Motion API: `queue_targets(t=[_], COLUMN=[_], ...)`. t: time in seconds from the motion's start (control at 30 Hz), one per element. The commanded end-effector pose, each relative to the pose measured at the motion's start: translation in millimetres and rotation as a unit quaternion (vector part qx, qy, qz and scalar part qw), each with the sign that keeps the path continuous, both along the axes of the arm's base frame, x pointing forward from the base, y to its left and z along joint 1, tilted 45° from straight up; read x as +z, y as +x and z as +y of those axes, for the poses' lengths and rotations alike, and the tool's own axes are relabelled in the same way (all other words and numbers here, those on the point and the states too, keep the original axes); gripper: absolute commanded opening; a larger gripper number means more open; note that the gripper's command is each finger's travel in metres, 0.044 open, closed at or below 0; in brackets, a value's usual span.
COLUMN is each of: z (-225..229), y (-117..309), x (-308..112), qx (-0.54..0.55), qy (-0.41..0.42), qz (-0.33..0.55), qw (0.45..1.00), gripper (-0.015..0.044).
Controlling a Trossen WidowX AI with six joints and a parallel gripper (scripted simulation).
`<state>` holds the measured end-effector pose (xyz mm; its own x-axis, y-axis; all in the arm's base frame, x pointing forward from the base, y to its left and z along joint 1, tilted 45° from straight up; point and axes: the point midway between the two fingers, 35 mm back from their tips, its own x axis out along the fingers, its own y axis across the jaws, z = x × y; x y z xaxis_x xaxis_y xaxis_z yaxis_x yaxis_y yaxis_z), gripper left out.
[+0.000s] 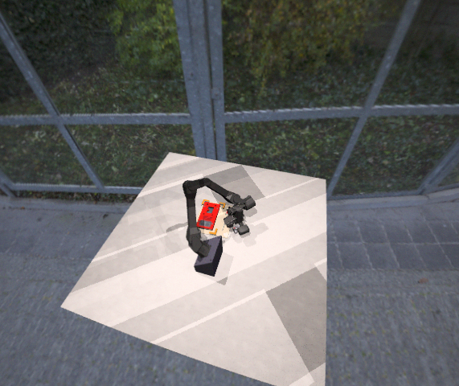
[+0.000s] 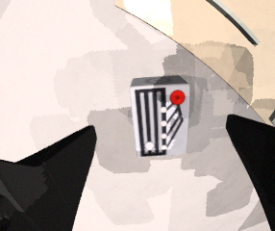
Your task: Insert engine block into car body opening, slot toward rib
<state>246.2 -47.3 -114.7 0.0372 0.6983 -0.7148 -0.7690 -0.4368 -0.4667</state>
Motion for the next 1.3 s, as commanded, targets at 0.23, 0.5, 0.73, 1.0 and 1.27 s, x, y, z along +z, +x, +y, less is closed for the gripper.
queue_targets(t=[0.23, 0.5, 0.73, 1.0, 1.27], z=[7, 7, 7, -10, -29], y=[-2, -2, -2, 1, 3], x=[-6, -6, -6, 8, 25], qx=[0.000, 0.000, -0.001, -0.002, -0.003], qy=[0.004, 0.004, 0.004, -0.004, -0.012], qz=[0.005, 0.005, 0.005, 0.004, 0.003], qw=[1.000, 1.000, 1.000, 1.000, 1.000], gripper=[0.0309, 0.0138, 0.0052, 0.0000, 0.0000])
